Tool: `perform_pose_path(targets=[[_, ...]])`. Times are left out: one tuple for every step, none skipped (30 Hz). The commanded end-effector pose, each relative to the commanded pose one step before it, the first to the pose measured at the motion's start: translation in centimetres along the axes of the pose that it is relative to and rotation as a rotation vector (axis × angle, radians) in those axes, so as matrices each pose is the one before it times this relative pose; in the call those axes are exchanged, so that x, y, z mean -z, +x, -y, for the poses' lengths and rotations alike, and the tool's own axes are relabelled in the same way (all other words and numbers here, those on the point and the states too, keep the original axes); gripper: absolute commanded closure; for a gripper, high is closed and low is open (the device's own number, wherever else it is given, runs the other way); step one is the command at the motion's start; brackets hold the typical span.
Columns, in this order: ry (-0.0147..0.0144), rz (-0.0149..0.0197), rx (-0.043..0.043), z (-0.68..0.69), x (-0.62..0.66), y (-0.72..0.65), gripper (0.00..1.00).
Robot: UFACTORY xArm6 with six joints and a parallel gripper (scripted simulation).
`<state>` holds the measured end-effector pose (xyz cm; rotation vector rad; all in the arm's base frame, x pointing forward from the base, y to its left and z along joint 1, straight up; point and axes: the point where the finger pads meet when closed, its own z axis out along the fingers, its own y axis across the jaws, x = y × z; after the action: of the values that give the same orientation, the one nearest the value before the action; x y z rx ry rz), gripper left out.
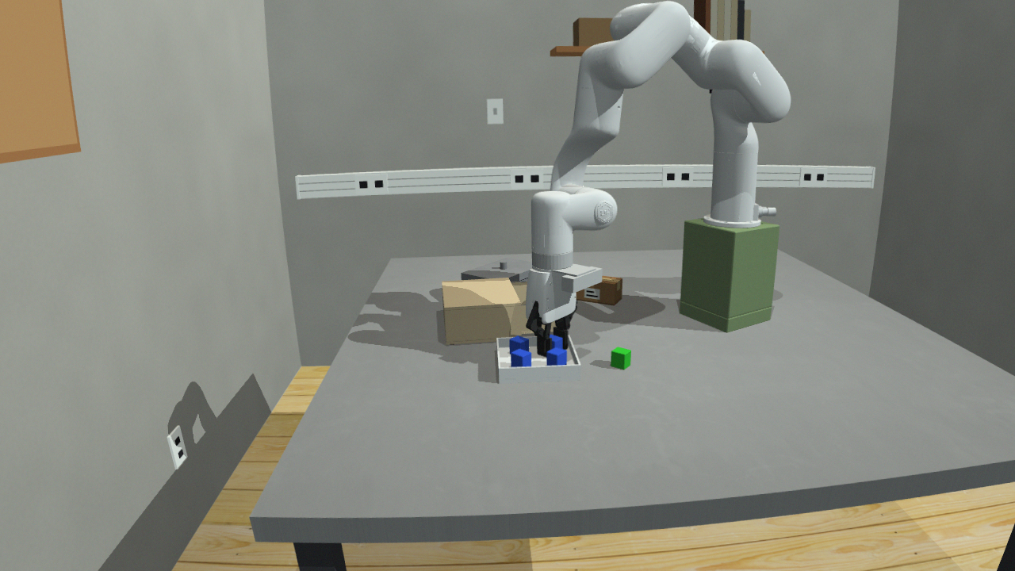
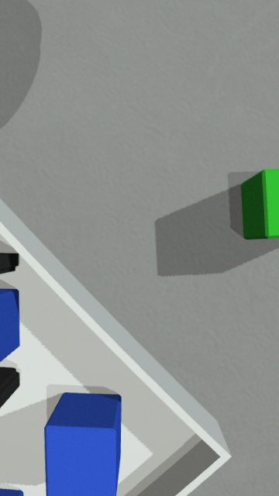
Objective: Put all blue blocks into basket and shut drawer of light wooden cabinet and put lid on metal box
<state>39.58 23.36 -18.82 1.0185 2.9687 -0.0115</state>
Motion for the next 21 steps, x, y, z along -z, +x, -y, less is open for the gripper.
perform_pose_path(targets=[[-0.00360,0.00139,-0.00001,-0.168,0.126,-0.066,0.53],[0.00000,0.00000,0.00000,0.000,0.000,0.000,0.53],[0.00000,0.00000,0.00000,0.000,0.000,0.000,0.53],[0.00000,0.00000,0.00000,0.000,0.000,0.000,0.53],[0.00000,0.00000,0.00000,0.000,0.001,0.000,0.53],[0.00000,0.00000,0.00000,0.000,0.005,0.000,0.53],[0.00000,0.00000,0.00000,0.000,0.012,0.000,0.53],[0.00000,0.00000,0.00000,0.000,0.023,0.000,0.53],[0.00000,0.00000,0.00000,0.000,0.036,0.000,0.53],[0.00000,0.00000,0.00000,0.000,0.052,0.000,0.53],[0.00000,0.00000,0.00000,0.000,0.070,0.000,0.53],[0.00000,0.00000,0.00000,0.000,0.090,0.000,0.53],[0.00000,0.00000,0.00000,0.000,0.111,0.000,0.53],[0.00000,0.00000,0.00000,0.000,0.000,0.000,0.53],[0.00000,0.00000,0.00000,0.000,0.000,0.000,0.53],[0.00000,0.00000,0.00000,0.000,0.133,0.000,0.53],[0.00000,0.00000,0.00000,-0.001,0.156,0.000,0.53],[0.00000,0.00000,0.00000,0.000,0.180,0.000,0.53],[0.00000,0.00000,0.00000,0.000,0.204,0.000,0.53],[0.00000,0.00000,0.00000,0.000,0.228,0.000,0.53],[0.00000,0.00000,0.00000,0.000,0.252,0.000,0.53]])
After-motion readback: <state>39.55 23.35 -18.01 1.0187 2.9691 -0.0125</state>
